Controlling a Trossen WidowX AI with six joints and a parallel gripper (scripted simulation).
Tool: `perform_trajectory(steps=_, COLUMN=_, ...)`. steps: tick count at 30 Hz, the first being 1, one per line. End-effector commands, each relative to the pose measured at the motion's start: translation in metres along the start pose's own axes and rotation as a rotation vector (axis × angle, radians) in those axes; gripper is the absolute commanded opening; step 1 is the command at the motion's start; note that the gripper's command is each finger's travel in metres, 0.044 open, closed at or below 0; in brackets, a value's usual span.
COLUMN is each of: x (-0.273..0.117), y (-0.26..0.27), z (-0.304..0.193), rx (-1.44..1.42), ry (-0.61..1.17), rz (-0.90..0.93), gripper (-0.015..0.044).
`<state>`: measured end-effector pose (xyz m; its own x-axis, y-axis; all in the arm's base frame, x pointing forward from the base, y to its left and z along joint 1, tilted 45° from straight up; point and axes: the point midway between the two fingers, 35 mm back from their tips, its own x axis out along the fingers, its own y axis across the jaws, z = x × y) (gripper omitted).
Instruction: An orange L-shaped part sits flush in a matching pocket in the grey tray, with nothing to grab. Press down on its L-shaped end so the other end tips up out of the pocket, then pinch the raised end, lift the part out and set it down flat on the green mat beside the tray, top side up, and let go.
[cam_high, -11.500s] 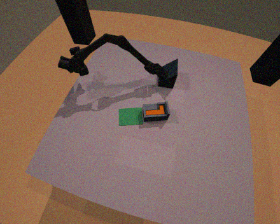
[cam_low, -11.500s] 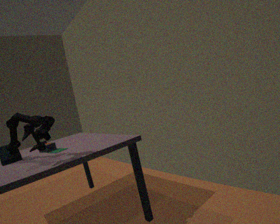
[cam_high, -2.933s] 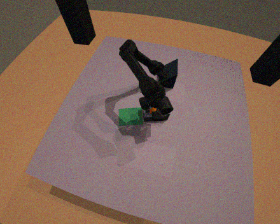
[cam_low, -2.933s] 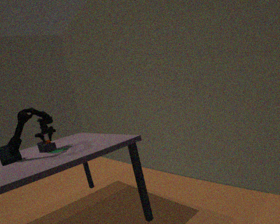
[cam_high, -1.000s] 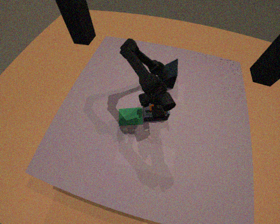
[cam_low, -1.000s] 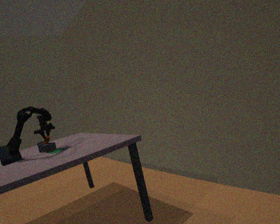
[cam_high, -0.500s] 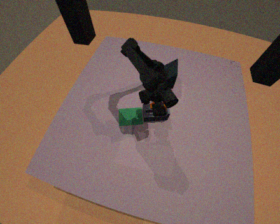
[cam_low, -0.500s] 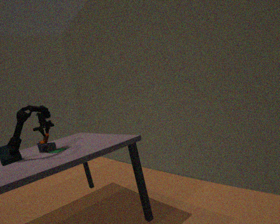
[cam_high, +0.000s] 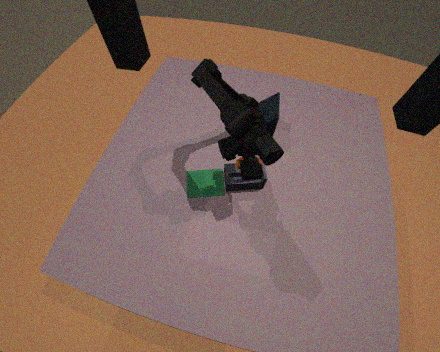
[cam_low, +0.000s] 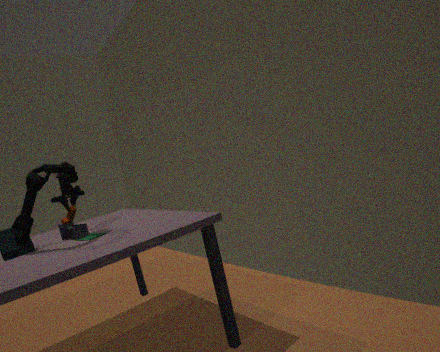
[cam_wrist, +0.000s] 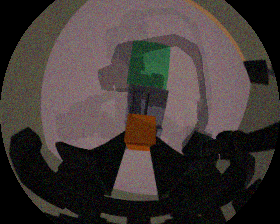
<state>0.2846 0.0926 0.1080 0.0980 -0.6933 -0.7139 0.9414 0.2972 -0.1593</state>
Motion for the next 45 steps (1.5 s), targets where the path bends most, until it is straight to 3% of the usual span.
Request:
perform_trajectory(steps=1, x=-0.003, y=0.0, z=-0.001, rx=0.003, ry=0.003, rz=0.0, gripper=0.0)
perform_trajectory(steps=45, x=-0.002, y=-0.016, z=0.166, rx=0.003, ry=-0.006, rz=0.024, gripper=0.0)
